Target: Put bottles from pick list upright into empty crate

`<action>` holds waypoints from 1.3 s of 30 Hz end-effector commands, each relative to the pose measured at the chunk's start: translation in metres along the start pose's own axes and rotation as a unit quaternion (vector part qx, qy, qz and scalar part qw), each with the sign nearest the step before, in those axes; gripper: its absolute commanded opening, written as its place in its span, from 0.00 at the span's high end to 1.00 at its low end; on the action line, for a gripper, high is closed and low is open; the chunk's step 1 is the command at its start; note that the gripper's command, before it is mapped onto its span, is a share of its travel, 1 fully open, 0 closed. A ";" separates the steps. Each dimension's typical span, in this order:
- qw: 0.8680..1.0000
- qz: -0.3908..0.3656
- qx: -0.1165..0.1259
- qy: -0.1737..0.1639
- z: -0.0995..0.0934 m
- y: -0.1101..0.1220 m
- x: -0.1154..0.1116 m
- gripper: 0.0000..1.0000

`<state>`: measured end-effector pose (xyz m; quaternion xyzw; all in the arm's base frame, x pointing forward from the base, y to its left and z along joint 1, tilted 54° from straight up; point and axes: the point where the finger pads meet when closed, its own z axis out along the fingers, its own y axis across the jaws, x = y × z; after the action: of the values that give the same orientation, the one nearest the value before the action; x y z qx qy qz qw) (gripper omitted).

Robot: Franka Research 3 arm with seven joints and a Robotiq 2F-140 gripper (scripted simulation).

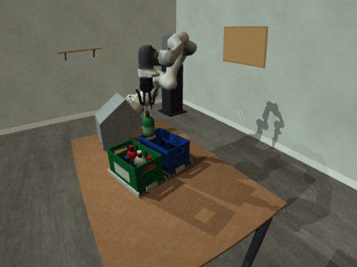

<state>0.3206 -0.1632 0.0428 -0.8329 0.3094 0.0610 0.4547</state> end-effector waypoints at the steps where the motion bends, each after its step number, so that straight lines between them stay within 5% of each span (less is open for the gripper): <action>1: 1.000 -0.002 -0.002 0.004 -0.004 0.001 0.003 1.00; 39: 1.000 -0.002 -0.002 0.004 -0.004 0.004 0.006 1.00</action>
<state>0.3220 -0.1643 0.0406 -0.8324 0.3078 0.0611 0.4568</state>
